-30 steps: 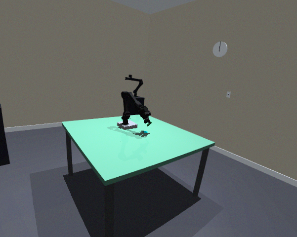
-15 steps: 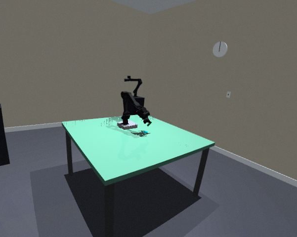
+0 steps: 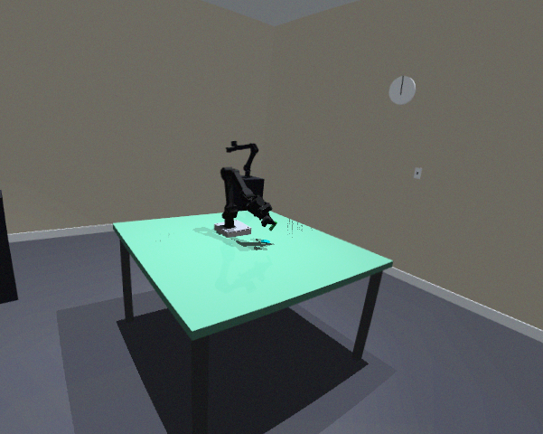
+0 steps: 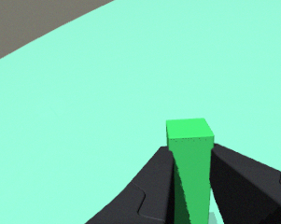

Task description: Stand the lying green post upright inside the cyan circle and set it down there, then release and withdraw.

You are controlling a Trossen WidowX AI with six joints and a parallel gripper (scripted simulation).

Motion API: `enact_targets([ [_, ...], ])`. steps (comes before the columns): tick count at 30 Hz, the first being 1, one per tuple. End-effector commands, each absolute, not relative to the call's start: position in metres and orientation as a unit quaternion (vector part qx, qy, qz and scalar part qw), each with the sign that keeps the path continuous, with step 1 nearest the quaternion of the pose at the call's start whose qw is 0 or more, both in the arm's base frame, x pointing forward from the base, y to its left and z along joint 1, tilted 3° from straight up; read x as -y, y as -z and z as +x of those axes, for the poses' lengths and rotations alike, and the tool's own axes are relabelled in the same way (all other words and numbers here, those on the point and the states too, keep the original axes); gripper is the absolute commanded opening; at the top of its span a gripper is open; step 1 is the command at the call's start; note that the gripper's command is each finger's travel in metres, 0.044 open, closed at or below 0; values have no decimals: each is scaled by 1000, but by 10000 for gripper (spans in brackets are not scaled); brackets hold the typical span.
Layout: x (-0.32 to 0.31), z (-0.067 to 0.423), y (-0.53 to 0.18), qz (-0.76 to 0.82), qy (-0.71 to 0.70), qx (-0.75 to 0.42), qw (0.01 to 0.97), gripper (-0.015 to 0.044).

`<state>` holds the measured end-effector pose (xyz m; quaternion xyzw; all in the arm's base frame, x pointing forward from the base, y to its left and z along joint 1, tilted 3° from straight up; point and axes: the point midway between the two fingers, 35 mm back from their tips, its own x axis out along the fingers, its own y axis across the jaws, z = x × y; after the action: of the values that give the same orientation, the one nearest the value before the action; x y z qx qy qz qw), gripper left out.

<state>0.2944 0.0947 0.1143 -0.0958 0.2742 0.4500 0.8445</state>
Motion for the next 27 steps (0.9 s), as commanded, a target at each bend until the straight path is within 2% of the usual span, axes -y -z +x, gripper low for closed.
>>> enact_targets([
  [1, -94, 292, -116, -93, -454, -261, 847, 23],
  [27, -87, 281, -121, -69, -472, -184, 860, 23],
])
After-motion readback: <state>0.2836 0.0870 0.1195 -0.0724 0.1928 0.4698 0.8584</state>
